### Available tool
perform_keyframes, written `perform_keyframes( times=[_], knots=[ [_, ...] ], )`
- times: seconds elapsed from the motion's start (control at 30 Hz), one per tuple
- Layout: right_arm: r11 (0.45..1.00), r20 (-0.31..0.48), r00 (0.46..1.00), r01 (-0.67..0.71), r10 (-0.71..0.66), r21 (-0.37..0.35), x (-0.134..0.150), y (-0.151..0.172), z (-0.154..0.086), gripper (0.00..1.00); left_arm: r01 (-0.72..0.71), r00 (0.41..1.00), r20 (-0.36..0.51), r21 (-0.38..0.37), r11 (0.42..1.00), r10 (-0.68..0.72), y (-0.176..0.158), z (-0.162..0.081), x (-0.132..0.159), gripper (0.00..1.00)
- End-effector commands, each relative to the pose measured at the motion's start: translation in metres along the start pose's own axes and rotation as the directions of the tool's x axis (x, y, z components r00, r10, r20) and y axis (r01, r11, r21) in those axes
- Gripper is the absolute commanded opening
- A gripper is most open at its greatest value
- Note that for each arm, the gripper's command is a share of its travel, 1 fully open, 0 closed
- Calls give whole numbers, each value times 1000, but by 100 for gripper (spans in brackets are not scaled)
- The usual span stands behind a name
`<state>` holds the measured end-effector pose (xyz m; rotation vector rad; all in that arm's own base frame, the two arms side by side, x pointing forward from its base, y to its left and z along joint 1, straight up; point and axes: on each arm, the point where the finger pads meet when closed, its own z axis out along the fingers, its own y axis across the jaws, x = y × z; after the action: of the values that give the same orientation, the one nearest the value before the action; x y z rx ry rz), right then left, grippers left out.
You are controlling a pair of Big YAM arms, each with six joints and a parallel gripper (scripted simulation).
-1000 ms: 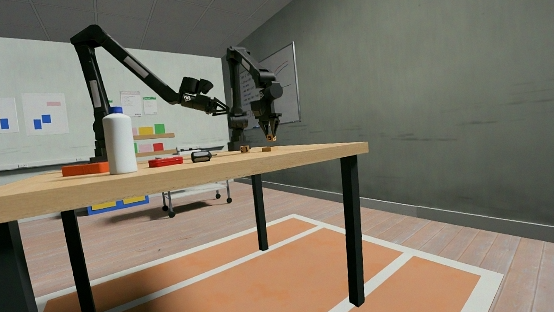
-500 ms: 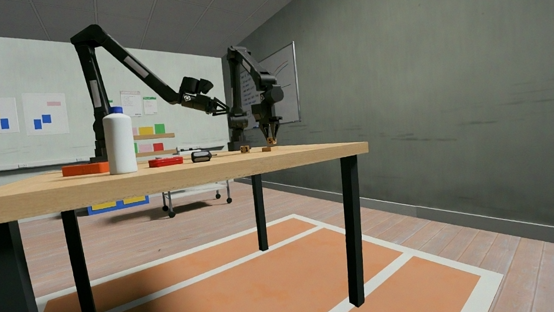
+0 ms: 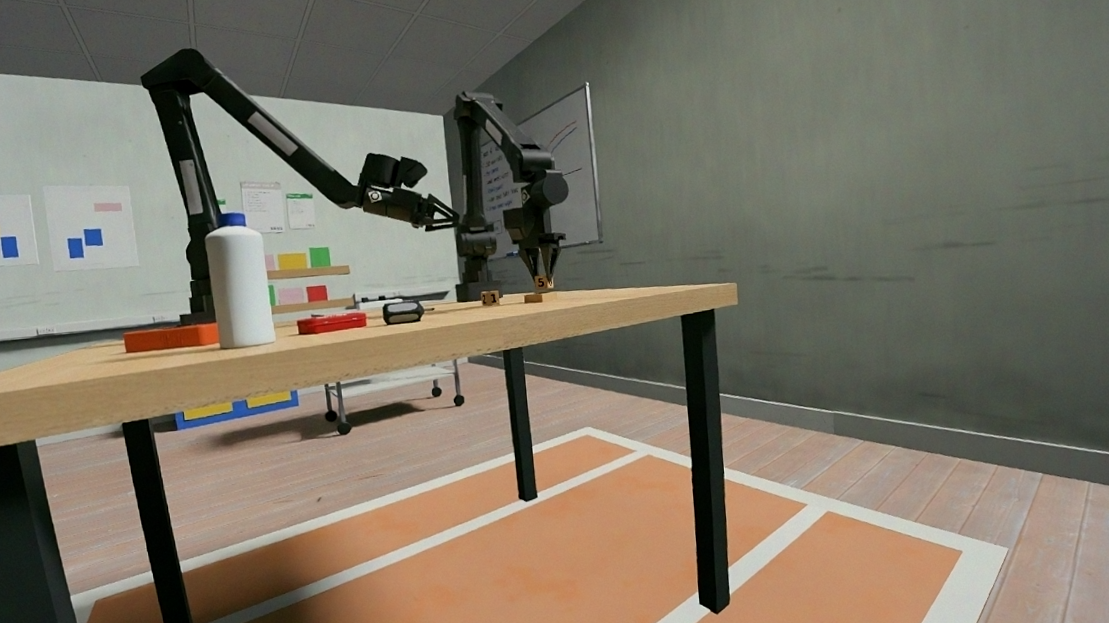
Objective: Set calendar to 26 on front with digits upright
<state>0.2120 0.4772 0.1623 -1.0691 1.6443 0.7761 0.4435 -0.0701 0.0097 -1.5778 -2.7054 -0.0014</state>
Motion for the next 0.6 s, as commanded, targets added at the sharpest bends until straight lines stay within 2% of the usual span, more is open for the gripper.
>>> perform_keyframes(
  times=[0.0,0.5,0.57],
  knots=[
    [1000,40,999,0,0,-3,-21,1,4,100,-12,998,54,-64,998,15,18,-27,-24,24],
    [1000,40,999,0,0,-3,-21,1,4,100,-14,999,36,-42,999,15,16,-13,-26,24],
    [1000,40,999,0,0,-3,-21,1,4,100,-9,1000,10,-13,1000,9,13,-12,-23,24]
  ],
)
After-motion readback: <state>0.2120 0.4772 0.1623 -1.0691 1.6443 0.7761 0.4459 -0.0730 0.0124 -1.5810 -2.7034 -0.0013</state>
